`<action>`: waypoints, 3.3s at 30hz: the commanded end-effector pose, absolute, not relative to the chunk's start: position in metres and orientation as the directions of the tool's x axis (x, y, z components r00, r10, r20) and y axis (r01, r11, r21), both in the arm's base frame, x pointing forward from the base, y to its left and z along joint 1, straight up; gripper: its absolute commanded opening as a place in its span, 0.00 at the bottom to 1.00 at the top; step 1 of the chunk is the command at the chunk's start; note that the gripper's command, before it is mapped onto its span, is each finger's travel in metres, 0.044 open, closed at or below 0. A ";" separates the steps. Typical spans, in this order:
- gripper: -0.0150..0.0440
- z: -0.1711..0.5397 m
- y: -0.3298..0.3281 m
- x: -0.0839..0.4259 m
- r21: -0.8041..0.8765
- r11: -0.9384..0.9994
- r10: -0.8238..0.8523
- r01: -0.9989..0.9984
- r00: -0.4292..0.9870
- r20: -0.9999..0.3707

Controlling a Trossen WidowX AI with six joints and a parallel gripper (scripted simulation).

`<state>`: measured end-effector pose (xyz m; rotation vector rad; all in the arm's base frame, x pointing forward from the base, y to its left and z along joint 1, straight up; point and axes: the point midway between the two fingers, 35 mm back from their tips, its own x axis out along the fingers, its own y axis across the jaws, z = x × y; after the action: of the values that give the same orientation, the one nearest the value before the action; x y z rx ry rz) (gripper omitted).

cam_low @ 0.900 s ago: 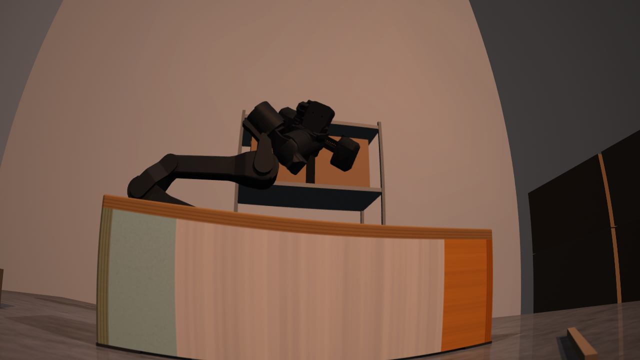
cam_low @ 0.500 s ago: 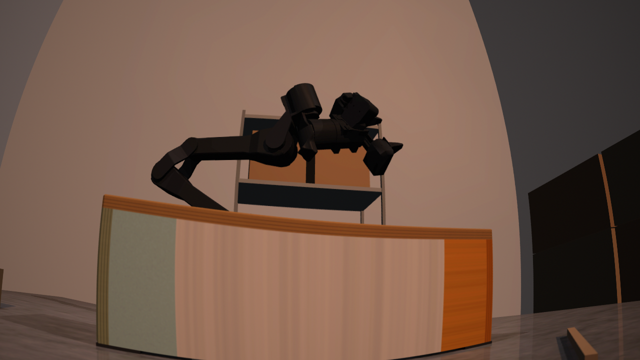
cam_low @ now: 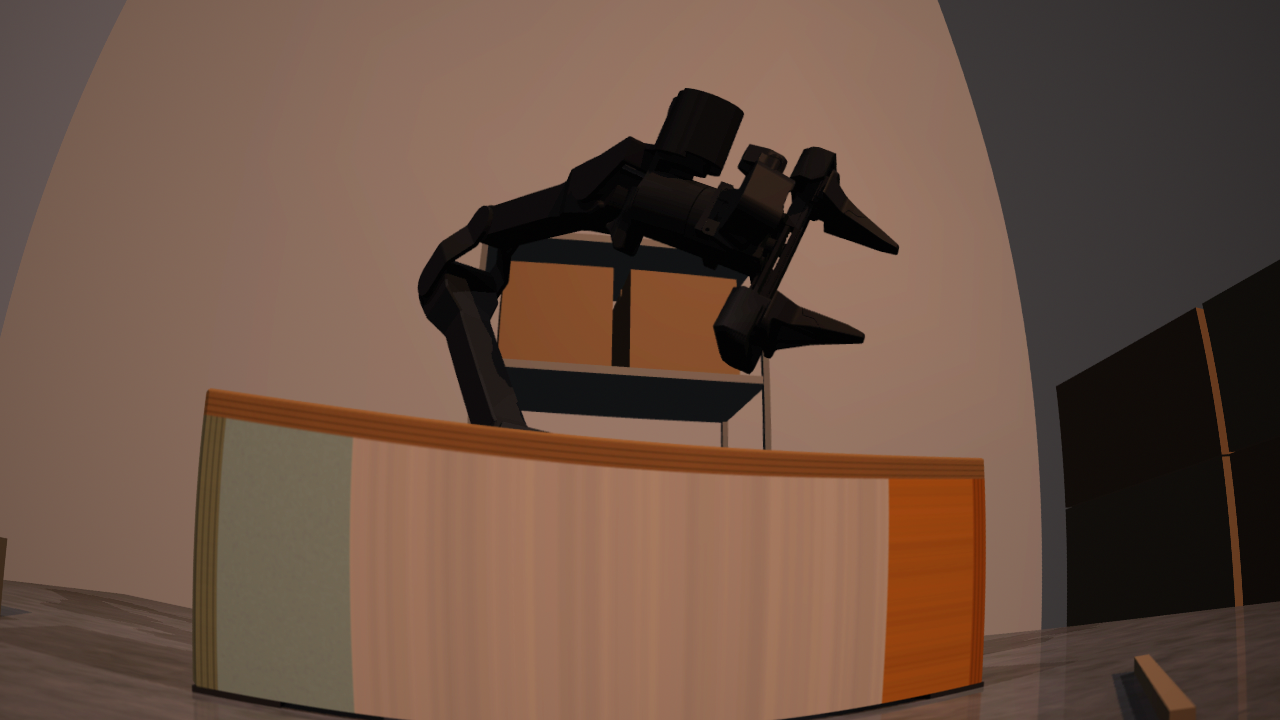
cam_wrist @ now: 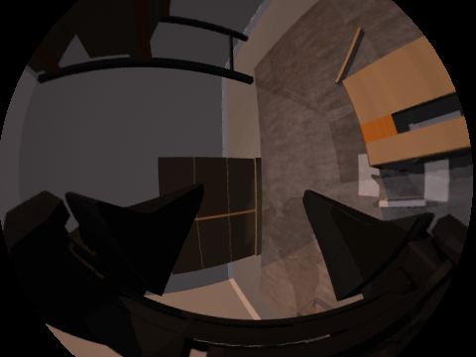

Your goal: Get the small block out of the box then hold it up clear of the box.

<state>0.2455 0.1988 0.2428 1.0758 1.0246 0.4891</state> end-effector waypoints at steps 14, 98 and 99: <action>0.93 0.131 -0.040 0.288 0.172 0.101 0.304 0.980 0.135 -0.943; 0.93 0.051 -0.018 0.279 0.041 -0.002 0.325 0.999 0.040 -0.945; 0.93 0.051 -0.015 0.279 0.041 -0.002 0.325 0.999 0.040 -0.945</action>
<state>0.2809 -0.0247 0.0537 1.4614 1.4102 -0.9995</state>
